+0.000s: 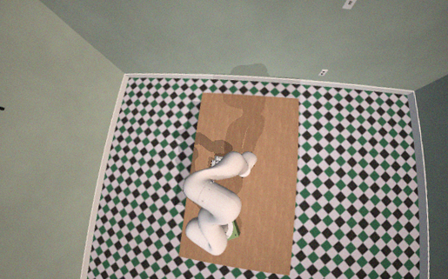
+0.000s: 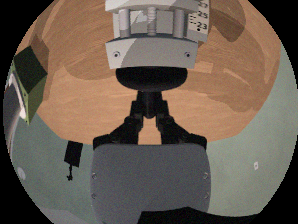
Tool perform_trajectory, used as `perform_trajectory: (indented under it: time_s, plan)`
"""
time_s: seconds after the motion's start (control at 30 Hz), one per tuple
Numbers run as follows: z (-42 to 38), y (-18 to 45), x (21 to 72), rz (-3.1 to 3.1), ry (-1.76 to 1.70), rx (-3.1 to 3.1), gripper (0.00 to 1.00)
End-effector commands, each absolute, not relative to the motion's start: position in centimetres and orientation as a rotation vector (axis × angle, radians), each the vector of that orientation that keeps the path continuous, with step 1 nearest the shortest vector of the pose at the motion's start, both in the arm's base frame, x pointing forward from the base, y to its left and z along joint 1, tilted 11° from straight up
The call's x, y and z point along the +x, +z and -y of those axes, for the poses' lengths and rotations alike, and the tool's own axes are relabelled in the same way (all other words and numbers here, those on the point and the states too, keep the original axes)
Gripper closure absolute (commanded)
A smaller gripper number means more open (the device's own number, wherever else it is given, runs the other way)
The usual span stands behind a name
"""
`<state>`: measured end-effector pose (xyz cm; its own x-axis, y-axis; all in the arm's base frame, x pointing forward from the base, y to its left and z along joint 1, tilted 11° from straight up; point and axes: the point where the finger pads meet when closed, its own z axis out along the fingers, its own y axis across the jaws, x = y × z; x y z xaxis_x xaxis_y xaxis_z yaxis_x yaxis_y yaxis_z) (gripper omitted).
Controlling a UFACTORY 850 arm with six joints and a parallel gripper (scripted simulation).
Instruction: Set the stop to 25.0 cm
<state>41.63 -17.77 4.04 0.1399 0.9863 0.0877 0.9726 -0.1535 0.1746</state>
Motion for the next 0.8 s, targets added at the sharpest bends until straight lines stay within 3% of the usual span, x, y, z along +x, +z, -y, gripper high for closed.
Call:
perform_trajectory:
  time_s: [0.0, 0.77]
  plan:
    - [17.9, 4.2, 42.2, -2.0, 0.275, 2.321, 0.94]
    - [18.1, 2.2, 45.2, -2.0, 0.275, 2.321, 0.94]
